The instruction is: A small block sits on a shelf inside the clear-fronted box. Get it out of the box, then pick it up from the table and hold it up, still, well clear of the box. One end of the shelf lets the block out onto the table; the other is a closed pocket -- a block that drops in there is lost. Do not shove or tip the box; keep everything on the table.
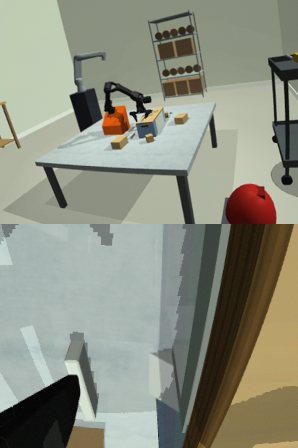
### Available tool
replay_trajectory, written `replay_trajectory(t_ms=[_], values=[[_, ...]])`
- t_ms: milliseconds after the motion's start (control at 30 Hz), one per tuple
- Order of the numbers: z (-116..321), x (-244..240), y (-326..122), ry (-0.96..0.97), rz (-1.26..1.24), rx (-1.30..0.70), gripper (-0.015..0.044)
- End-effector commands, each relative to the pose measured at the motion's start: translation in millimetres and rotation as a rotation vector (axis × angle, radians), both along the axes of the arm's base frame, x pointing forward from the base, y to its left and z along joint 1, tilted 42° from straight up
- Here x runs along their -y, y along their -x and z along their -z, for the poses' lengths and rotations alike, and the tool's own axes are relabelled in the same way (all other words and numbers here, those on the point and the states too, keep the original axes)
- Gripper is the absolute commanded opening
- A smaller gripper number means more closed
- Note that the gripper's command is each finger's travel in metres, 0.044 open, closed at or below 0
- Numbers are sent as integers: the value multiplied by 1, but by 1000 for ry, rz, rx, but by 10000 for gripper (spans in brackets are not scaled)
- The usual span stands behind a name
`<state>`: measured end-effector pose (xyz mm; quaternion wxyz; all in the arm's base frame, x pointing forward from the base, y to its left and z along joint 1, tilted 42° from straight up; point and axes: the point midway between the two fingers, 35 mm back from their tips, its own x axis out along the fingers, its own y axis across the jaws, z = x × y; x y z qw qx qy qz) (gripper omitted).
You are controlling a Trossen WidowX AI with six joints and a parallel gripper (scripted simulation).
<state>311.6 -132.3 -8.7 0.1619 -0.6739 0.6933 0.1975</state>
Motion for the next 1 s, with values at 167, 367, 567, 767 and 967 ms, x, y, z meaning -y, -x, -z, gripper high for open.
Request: replay_trajectory(t_ms=[167,367,567,767,967], values=[[-7,9,0,5,3,-2,400],[-11,14,0,5,3,-2,400],[-15,18,0,6,3,-2,400],[-19,23,0,6,3,-2,400],[-23,27,0,6,3,-2,400]])
